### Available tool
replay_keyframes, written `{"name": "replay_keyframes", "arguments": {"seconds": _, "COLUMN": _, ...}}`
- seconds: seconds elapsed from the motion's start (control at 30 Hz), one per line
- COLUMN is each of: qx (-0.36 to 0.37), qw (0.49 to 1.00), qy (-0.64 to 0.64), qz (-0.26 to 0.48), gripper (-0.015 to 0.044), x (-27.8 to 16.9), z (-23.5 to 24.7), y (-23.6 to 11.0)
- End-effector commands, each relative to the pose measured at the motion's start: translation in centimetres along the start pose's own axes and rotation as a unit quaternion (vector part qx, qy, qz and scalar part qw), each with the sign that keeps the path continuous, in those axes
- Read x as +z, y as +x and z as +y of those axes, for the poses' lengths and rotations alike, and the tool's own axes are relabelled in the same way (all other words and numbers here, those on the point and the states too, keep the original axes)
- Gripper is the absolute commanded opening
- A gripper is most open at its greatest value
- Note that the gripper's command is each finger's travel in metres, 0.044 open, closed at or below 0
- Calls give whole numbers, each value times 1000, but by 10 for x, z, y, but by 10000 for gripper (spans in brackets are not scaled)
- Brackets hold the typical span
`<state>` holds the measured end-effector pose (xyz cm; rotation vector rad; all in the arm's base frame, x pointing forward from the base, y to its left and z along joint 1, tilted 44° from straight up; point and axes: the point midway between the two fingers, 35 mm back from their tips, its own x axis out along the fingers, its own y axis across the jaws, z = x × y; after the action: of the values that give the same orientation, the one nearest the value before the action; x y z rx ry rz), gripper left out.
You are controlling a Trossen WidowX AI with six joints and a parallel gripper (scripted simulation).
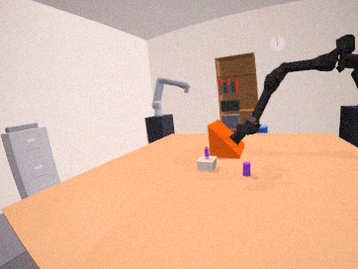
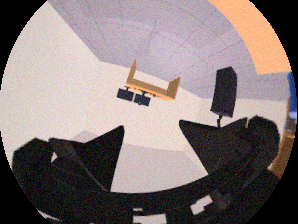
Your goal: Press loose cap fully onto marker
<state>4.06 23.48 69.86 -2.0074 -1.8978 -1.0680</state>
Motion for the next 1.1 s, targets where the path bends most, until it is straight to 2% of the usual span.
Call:
{"name": "replay_keyframes", "arguments": {"seconds": 0.0, "qx": 1, "qw": 1000, "qy": -6, "qz": -4, "gripper": 374, "x": 3, "z": 1, "y": 0}}
{"name": "replay_keyframes", "arguments": {"seconds": 0.17, "qx": 5, "qw": 981, "qy": -155, "qz": -114, "gripper": 254, "x": 76, "z": 25, "y": -1}}
{"name": "replay_keyframes", "arguments": {"seconds": 0.4, "qx": -7, "qw": 919, "qy": -309, "qz": -242, "gripper": 254, "x": 163, "z": 71, "y": -27}}
{"name": "replay_keyframes", "arguments": {"seconds": 0.63, "qx": -67, "qw": 838, "qy": -414, "qz": -348, "gripper": 254, "x": 232, "z": 104, "y": -67}}
{"name": "replay_keyframes", "arguments": {"seconds": 0.8, "qx": -145, "qw": 749, "qy": -479, "qz": -433, "gripper": 254, "x": 290, "z": 132, "y": -124}}
{"name": "replay_keyframes", "arguments": {"seconds": 1.07, "qx": -262, "qw": 645, "qy": -514, "qz": -502, "gripper": 254, "x": 344, "z": 156, "y": -209}}
